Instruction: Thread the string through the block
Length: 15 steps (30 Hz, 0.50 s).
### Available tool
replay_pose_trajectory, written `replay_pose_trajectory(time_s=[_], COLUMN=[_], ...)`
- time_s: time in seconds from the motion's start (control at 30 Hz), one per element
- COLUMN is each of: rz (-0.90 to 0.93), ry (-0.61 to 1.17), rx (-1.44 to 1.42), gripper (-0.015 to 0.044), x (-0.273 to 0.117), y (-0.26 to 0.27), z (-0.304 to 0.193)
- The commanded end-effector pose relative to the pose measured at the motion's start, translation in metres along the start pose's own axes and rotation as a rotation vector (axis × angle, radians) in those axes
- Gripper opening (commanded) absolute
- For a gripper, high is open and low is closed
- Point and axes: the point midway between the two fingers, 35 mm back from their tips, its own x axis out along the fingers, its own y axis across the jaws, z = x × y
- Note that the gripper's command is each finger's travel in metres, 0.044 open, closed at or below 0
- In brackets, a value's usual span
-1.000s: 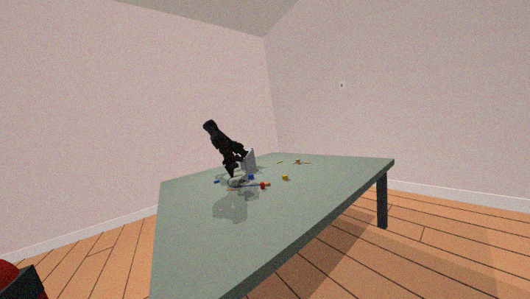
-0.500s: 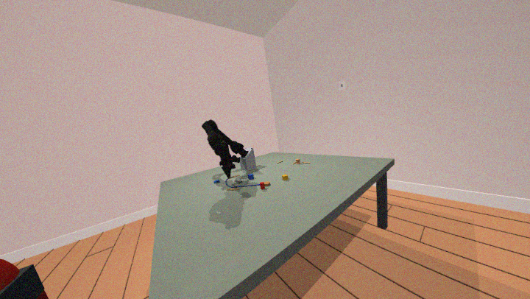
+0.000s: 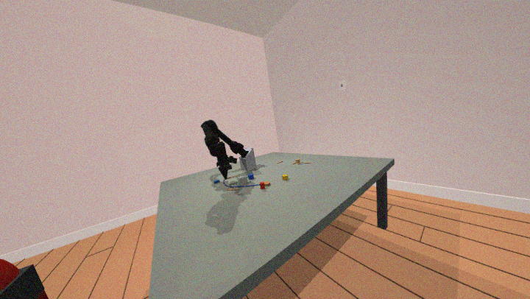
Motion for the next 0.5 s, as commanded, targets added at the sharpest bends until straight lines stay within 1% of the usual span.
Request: replay_pose_trajectory(time_s=[0.0, 0.47], rz=[-0.004, -0.004], ry=[0.002, 0.006], rx=[0.001, 0.000], gripper=[0.0000, 0.0000], x=[-0.0014, 0.0022], y=[0.0001, 0.0040], z=[-0.0073, -0.0127])
